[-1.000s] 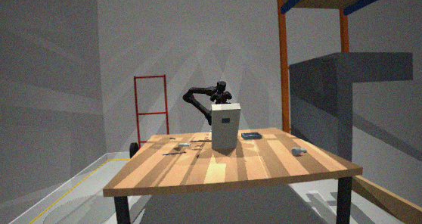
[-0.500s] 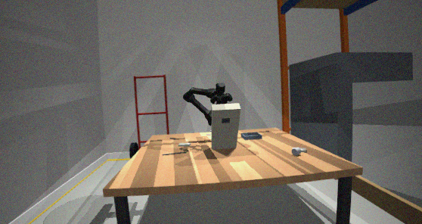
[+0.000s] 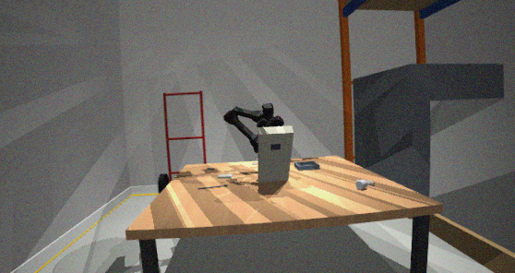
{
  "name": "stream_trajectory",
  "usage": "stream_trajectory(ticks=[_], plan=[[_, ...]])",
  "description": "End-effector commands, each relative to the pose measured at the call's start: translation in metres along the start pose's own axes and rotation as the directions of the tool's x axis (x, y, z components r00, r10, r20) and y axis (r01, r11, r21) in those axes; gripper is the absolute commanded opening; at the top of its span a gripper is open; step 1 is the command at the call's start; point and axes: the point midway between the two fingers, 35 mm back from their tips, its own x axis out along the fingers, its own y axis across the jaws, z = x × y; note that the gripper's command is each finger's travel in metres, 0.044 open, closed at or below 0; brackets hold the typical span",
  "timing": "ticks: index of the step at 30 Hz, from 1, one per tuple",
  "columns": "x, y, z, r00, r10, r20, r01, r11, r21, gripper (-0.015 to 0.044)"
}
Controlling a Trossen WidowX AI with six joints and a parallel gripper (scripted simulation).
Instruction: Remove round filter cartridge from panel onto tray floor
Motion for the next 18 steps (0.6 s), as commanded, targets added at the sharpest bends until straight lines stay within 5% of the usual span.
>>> stream_trajectory(ticks=[1, 18], plan=[[0.0043, 0.0037, -0.0012, 1.000, 0.006, -0.002, -0.006, 1.000, -0.014, 0.0110], [0.0043, 0.0061, -0.0008, 1.000, 0.006, -0.002, -0.007, 1.000, -0.014, 0.0110]])
